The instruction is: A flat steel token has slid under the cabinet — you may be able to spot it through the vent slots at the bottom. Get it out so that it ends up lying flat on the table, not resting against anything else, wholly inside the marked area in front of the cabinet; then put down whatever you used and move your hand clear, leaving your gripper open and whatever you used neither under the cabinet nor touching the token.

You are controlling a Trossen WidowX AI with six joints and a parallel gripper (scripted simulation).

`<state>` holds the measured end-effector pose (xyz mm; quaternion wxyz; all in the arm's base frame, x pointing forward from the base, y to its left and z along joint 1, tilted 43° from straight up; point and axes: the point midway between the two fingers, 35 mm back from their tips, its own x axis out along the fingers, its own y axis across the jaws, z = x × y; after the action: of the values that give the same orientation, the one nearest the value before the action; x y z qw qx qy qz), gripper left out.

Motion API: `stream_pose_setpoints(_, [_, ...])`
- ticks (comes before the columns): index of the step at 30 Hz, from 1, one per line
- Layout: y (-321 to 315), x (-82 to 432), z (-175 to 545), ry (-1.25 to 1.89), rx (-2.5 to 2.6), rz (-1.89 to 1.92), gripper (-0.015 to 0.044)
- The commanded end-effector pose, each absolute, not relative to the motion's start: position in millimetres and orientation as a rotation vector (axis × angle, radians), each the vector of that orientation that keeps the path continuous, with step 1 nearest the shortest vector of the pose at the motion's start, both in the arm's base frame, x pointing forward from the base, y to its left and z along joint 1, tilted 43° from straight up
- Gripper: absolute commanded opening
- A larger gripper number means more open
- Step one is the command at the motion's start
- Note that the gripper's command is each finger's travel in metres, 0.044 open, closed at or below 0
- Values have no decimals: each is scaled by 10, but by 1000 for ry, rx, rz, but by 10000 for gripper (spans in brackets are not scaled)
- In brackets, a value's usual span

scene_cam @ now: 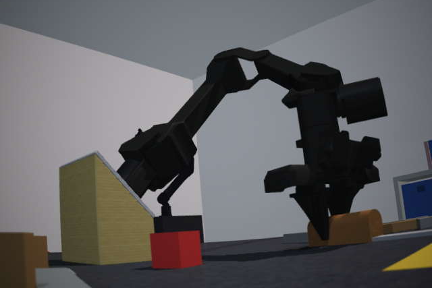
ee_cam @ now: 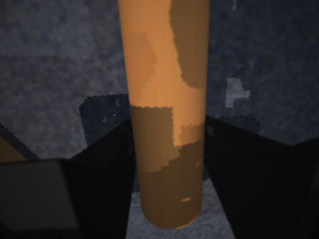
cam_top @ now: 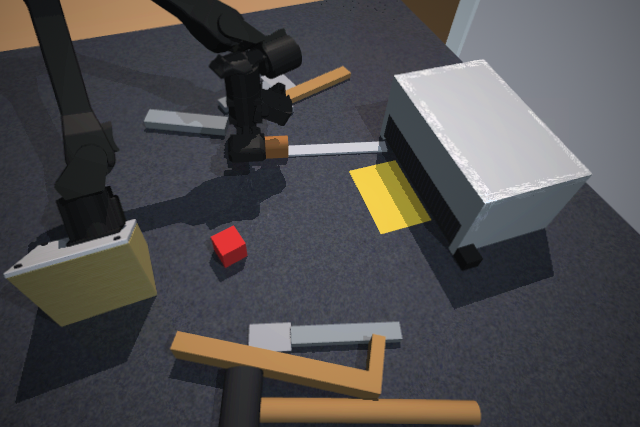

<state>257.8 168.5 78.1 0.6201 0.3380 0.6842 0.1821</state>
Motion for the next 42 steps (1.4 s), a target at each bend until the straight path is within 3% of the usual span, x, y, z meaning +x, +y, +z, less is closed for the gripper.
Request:
stream_pose_setpoints(1, [1671, 2650, 772, 1573, 783, 415, 0])
stream_pose_setpoints(42, [1573, 3140, 682, 1575, 790, 405, 0])
